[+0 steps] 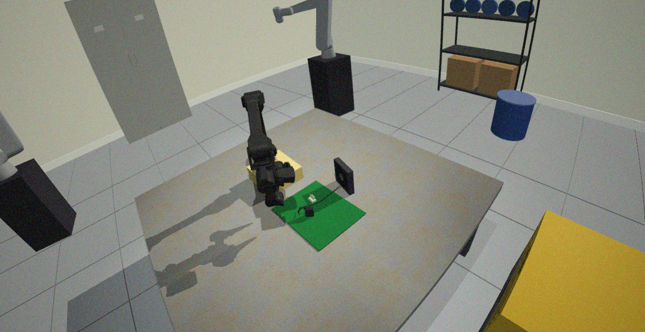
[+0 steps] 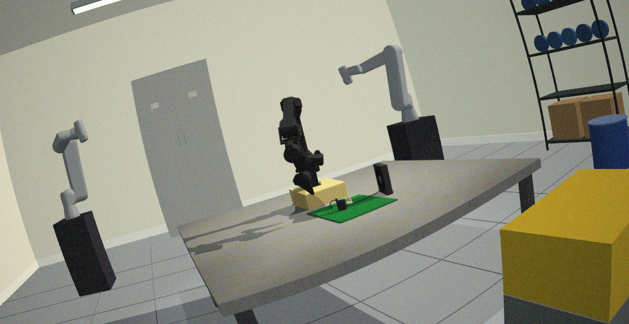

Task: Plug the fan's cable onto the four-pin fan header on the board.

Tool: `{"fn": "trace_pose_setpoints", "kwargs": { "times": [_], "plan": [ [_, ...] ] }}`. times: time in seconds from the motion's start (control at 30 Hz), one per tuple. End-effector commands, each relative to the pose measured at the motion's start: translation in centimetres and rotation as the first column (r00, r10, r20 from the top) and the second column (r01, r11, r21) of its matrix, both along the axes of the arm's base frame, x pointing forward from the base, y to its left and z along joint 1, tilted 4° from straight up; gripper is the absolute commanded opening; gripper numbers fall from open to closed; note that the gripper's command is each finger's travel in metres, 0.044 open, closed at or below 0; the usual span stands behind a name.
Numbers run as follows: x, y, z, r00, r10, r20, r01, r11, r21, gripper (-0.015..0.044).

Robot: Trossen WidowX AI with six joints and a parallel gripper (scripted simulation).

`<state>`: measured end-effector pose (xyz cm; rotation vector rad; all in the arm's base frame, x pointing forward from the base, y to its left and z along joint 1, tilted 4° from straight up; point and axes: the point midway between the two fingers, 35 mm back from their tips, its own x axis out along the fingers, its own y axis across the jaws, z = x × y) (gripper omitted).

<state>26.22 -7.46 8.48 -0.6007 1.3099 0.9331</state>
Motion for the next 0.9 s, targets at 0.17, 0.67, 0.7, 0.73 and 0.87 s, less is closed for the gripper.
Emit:
{"fn": "trace_pose_setpoints", "kwargs": {
  "times": [0.17,0.67,0.7,0.73,0.87],
  "plan": [
    [1.0,-0.4,1.9,0.993,-0.099,0.065,0.109,0.98,-0.167,0.044],
    [5.7,5.7,6.4,0.994,-0.039,0.104,0.061,0.974,-0.218,0.044],
    [6.2,6.8,6.9,0.994,-0.025,0.107,0.048,0.974,-0.221,0.044],
    [6.5,7.5,7.3,0.994,-0.016,0.108,0.04,0.974,-0.222,0.044],
    [6.6,7.7,7.4,0.994,-0.013,0.108,0.037,0.974,-0.223,0.044]
  ]
}}
